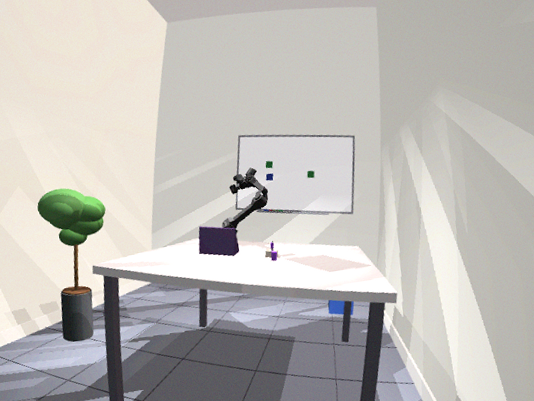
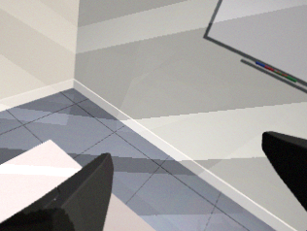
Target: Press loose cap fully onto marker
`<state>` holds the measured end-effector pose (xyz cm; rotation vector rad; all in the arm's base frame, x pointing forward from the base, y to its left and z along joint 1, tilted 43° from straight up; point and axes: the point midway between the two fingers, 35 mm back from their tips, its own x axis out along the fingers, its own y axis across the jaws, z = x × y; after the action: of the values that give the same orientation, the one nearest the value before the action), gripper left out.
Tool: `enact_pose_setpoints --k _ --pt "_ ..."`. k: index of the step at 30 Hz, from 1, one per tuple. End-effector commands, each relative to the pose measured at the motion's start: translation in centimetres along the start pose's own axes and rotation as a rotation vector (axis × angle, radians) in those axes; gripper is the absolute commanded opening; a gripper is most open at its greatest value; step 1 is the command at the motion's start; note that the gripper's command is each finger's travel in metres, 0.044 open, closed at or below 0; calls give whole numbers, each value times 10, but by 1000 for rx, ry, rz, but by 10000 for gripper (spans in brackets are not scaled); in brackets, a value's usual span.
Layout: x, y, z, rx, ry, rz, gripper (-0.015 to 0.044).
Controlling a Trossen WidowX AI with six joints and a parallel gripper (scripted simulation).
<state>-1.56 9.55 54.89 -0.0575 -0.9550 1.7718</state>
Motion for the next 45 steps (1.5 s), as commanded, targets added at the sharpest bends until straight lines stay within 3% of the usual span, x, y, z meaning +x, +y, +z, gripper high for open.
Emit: enact_pose_setpoints --k 1,6,17,25,33,45 --pt "1 1 0 -3 3 0 374" --pt "21 20 -8 -107 103 13 257" --pt "92 54 -104 -401 557 101 257" --pt "99 35 -216 -458 914 178 257" --pt "49 -3 -328 -343 1262 216 257" --pt "-114 -41 -448 94 1672 177 257"
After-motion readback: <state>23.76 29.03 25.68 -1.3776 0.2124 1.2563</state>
